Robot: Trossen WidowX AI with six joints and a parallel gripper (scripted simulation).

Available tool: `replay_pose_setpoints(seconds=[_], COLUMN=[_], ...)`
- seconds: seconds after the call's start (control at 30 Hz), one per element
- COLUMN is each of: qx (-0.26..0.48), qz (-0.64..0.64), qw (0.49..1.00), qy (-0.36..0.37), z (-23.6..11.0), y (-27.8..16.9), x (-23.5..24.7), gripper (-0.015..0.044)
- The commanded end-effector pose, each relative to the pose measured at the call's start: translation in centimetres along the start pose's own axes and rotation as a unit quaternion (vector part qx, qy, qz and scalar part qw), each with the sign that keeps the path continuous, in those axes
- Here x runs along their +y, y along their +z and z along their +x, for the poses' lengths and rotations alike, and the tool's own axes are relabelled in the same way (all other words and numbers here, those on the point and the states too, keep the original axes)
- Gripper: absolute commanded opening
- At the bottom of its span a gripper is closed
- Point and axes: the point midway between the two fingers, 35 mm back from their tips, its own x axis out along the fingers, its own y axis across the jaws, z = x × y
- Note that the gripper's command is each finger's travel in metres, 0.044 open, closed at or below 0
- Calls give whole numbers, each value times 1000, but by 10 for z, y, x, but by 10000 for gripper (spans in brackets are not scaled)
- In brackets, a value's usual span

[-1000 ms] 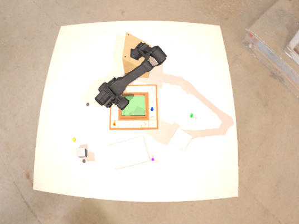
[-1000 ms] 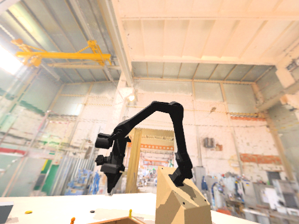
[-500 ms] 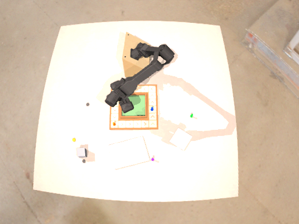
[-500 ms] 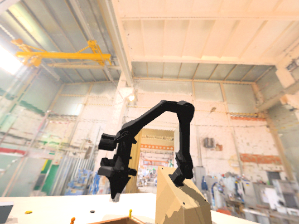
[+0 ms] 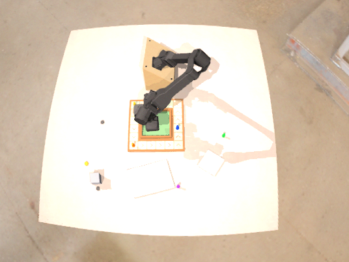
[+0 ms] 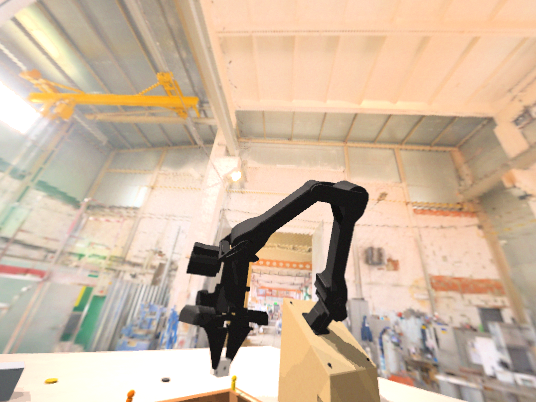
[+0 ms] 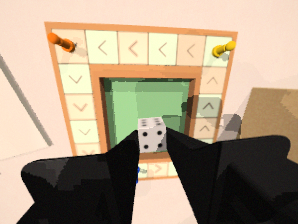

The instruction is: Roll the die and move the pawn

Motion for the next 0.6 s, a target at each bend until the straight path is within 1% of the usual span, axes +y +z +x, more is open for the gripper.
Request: replay_pose_setpoints(seconds=[0.0, 0.23, 0.57], qx=[4, -6, -159], qz=[50, 53, 60], qw=[999, 999, 984], qy=[3, -3, -57], z=[2, 3, 15], y=[-13, -13, -9], x=[-2, -3, -12], gripper=[0, 0, 0])
